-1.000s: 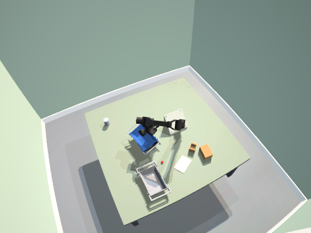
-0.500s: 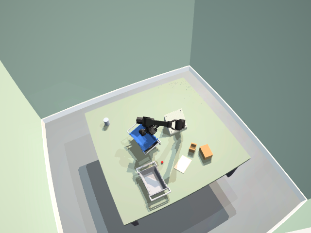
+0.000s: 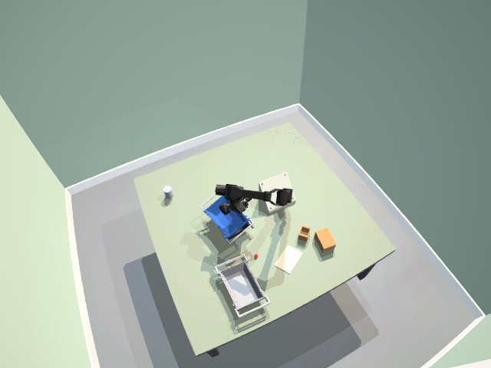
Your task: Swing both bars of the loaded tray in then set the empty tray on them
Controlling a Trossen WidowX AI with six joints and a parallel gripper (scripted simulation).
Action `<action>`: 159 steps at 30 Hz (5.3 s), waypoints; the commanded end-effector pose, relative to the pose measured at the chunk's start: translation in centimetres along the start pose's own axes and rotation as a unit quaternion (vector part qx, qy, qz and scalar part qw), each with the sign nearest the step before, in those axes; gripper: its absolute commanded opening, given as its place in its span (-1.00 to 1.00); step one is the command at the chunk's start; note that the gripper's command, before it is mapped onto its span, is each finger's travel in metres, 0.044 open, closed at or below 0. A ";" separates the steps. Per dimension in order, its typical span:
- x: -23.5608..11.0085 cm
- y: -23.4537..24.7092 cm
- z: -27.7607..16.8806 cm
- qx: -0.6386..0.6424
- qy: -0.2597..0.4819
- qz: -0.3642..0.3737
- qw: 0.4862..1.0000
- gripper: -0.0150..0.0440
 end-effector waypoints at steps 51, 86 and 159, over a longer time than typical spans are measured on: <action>0.5 0.4 -0.2 0.003 0.001 0.005 1.000 -0.49; 1.1 0.8 -0.5 0.007 0.001 0.012 1.000 -0.49; 1.8 1.2 -0.8 0.007 0.001 0.012 1.000 -0.49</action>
Point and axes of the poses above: the point midway between the two fingers, 35 mm back from their tips, its own x axis out along the fingers, its own y axis across the jaws, z = x × y, the point moved 7 cm from there along -x, back along the fingers, and after that the axes turned 2 degrees about x, right-handed, at the moved point
